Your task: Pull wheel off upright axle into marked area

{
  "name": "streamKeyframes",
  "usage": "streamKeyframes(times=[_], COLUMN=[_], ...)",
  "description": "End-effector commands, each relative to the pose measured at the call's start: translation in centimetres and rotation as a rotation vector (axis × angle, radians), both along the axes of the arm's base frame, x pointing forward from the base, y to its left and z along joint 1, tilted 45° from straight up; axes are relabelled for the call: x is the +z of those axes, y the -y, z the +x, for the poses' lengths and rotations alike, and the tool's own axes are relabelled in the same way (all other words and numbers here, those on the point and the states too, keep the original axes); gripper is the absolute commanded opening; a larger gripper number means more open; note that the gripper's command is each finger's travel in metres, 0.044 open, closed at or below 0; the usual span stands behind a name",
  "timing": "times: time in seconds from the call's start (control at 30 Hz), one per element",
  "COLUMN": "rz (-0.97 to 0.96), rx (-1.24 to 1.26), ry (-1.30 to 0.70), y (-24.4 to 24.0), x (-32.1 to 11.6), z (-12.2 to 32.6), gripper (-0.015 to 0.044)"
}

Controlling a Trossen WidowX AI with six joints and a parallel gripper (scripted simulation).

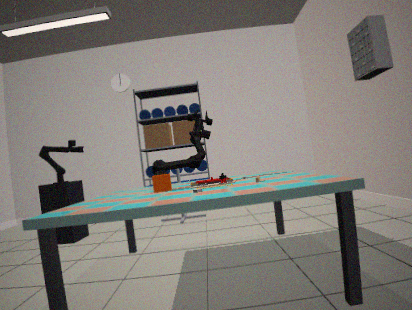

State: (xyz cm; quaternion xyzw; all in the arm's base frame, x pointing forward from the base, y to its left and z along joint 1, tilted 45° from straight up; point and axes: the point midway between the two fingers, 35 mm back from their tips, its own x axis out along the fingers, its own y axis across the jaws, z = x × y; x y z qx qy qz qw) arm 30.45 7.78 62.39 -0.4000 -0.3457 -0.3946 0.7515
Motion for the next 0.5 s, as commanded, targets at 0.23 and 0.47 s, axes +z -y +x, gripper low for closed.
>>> streamKeyframes(times=[0.23,0.47], rz=[0.170,0.318], rx=[0.054,0.083], ry=[0.262,0.359], y=[4.0,9.0], x=[5.6,6.4], z=[-15.0,-21.6], gripper=[0.0300,0.0300])
